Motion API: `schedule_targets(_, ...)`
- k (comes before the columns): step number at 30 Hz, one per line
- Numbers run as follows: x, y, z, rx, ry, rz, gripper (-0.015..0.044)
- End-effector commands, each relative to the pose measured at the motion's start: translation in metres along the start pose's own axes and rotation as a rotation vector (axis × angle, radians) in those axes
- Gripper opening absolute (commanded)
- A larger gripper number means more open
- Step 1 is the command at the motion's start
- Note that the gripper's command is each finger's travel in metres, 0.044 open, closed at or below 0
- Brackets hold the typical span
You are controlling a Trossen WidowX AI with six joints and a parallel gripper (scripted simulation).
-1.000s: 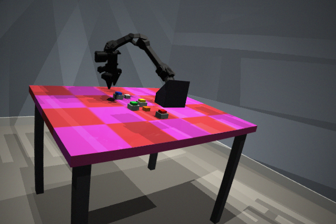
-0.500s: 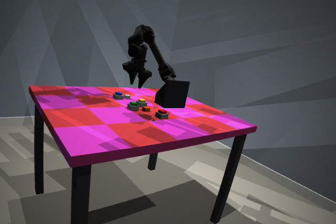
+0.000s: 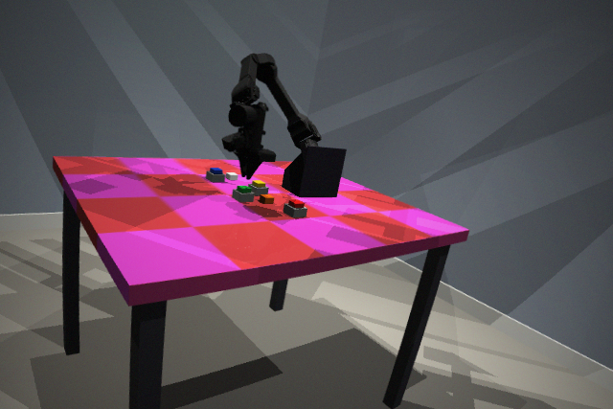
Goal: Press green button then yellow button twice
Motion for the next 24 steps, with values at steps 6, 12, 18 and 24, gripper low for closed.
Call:
schedule_targets(6, 0.000, 0.000, -0.001, -0.005, -0.002, 0.003, 0.0020)
schedule_targets(12, 0.000, 0.000, -0.005, -0.005, -0.002, 0.003, 0.0020)
schedule_targets(18, 0.000, 0.000, -0.015, -0.005, -0.002, 0.003, 0.0020)
schedule_targets(24, 0.000, -0.001, -0.025, -0.006, -0.002, 0.003, 0.0020)
Point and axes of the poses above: the point midway between the two fingers, 35 mm back from their tips, its own z axis back along the fingers, its own y axis across the jaws, x = y × z, the point moved 6 cm from there along z, back along the fingers, and after that the axes turned 8 degrees about z, right-handed, at the moved point
